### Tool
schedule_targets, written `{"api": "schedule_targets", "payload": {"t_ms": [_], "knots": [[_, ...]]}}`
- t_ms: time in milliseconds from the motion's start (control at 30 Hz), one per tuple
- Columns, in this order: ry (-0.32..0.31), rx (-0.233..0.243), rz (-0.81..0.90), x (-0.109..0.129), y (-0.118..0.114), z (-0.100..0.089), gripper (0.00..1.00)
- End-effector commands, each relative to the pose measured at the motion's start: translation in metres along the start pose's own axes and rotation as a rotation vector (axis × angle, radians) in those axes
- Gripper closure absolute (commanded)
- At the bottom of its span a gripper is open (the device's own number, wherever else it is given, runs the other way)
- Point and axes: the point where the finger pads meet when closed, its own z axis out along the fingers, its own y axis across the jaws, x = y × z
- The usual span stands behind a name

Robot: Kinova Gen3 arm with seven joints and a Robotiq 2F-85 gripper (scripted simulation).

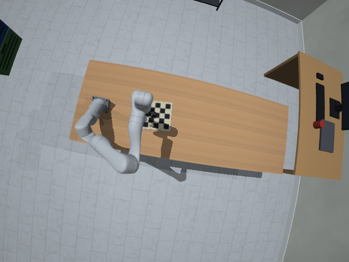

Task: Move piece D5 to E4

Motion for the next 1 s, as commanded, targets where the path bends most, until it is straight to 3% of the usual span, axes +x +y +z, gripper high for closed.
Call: {"api": "schedule_targets", "payload": {"t_ms": [0,167,967], "knots": [[-0.014,-0.061,0.231,0.026,-0.039,0.008,0.00],[-0.013,-0.077,0.311,0.036,-0.054,0.011,0.00],[-0.013,-0.077,0.313,0.036,-0.054,0.011,0.00]]}}
